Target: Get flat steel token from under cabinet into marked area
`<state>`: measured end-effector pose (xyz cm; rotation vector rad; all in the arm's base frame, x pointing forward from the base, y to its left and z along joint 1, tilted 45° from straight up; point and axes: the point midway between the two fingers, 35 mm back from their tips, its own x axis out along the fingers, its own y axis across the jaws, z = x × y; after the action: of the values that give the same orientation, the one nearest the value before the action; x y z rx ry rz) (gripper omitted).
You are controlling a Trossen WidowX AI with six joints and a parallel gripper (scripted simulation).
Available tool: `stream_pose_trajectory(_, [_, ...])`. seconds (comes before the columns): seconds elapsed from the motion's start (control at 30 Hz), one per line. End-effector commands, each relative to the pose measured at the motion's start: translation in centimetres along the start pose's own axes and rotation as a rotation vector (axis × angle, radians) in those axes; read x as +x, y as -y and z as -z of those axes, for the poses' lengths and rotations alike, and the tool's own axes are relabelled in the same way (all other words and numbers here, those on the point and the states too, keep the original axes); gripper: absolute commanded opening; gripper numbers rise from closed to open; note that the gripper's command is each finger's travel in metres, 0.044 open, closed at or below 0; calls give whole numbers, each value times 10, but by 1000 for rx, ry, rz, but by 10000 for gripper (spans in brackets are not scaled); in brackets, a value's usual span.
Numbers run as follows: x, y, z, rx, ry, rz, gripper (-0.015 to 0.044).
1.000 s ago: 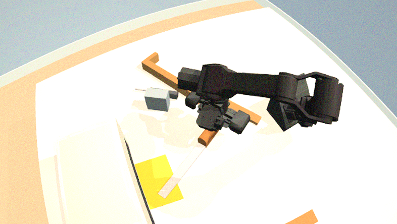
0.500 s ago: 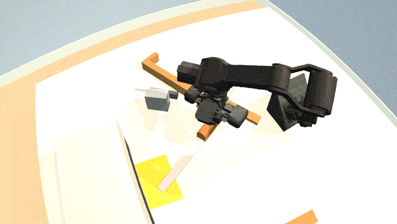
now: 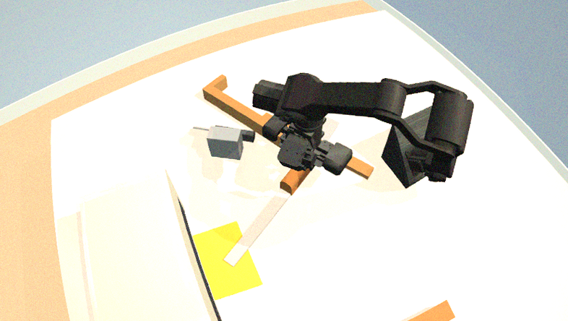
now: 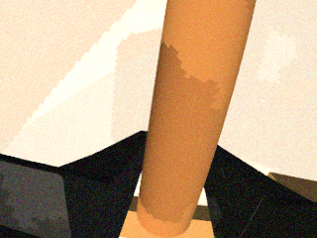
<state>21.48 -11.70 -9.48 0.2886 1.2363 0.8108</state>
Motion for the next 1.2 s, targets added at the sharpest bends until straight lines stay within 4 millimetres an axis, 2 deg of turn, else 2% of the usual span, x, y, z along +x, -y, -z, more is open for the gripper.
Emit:
stream_pose_trajectory(0.0, [-1, 5, 3, -1, 1, 5, 0])
stream_pose_trajectory(0.7, [-2, 24, 23, -1, 0, 7, 0])
stream_pose_trajectory(1.17, [-2, 24, 23, 90, 0, 7, 0])
